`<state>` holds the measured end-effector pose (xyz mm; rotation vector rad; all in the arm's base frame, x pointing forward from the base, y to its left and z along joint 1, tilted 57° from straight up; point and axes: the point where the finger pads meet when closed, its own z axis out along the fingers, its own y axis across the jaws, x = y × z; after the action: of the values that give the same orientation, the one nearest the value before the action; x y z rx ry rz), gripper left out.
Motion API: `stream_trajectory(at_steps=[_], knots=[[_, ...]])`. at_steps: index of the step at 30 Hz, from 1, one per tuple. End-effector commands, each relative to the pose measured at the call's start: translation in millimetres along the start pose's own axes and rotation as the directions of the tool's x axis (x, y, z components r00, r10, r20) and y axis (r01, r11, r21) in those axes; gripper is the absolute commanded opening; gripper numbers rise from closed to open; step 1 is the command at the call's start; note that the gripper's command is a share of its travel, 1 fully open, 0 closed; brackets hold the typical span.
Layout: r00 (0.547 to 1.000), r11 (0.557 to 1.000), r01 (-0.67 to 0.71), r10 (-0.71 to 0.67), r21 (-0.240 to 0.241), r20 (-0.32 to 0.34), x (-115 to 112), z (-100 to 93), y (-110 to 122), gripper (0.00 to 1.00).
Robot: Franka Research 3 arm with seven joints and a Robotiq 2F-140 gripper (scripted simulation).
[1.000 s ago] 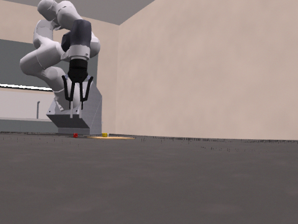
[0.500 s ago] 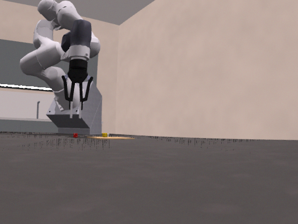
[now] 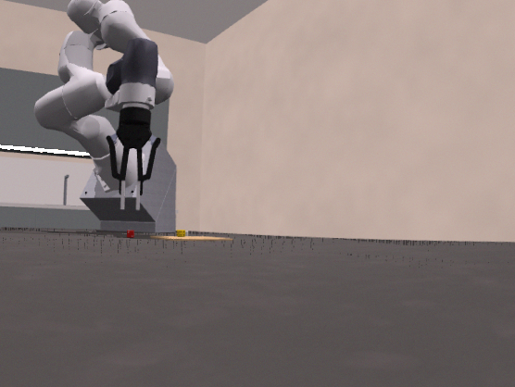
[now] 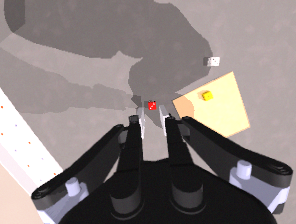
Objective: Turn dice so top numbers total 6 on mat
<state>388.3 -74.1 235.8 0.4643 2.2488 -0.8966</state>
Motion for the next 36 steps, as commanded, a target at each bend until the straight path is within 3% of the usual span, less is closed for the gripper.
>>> stream_trajectory(at_steps=[1, 14, 36], knots=[[1.000, 1.000, 0.000, 0.000, -0.006, 0.008, -3, 4.0, 1, 0.19], [1.000, 1.000, 0.000, 0.000, -0.006, 0.008, -3, 25.2, 2, 0.19], [1.000, 1.000, 0.000, 0.000, -0.006, 0.008, -3, 39.2, 2, 0.19]])
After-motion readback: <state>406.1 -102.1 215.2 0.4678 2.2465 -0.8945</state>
